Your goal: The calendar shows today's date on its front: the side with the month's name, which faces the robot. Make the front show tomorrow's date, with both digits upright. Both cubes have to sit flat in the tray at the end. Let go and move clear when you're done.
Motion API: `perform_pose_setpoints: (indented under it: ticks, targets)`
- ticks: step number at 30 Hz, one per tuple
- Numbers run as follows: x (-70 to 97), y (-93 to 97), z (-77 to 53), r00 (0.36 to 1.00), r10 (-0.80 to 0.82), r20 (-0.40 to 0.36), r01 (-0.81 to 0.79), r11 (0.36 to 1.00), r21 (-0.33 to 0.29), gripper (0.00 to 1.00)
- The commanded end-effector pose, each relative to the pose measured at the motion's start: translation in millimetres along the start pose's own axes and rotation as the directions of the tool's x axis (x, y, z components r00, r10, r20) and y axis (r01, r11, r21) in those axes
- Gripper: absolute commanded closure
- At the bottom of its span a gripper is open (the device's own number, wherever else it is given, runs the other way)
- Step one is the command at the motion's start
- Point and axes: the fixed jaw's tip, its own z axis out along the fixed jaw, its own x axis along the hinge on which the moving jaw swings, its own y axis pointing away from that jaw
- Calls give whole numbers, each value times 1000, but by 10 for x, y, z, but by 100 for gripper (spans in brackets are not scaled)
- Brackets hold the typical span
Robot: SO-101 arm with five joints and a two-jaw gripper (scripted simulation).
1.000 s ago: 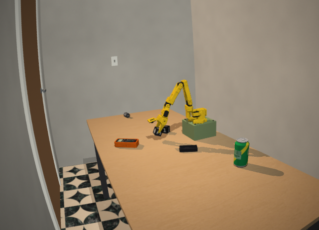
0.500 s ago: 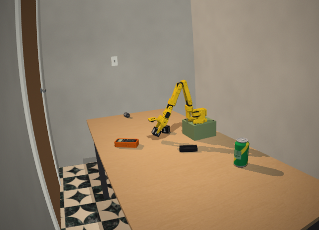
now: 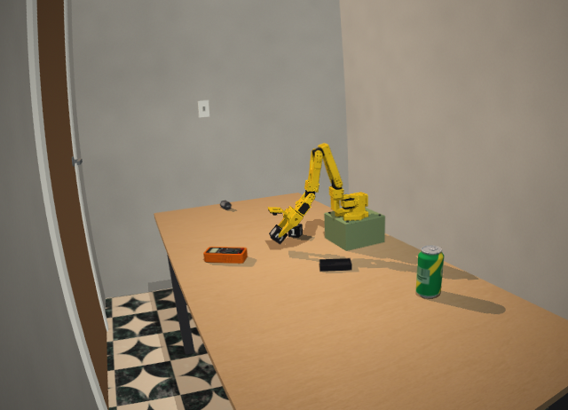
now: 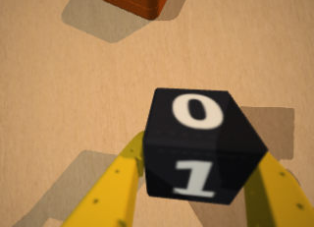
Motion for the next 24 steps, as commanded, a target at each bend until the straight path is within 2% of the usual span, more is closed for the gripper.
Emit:
perform_pose_setpoints:
  ticks: [1,18,24]
  targets:
    - [-1,-17,-15,999,25,44,-25,1000,7,100]
    - [-12,-19,-23,997,33,74,-34,999,8,100]
    - [-27,-22,3,993,41,112,-42,999,9,100]
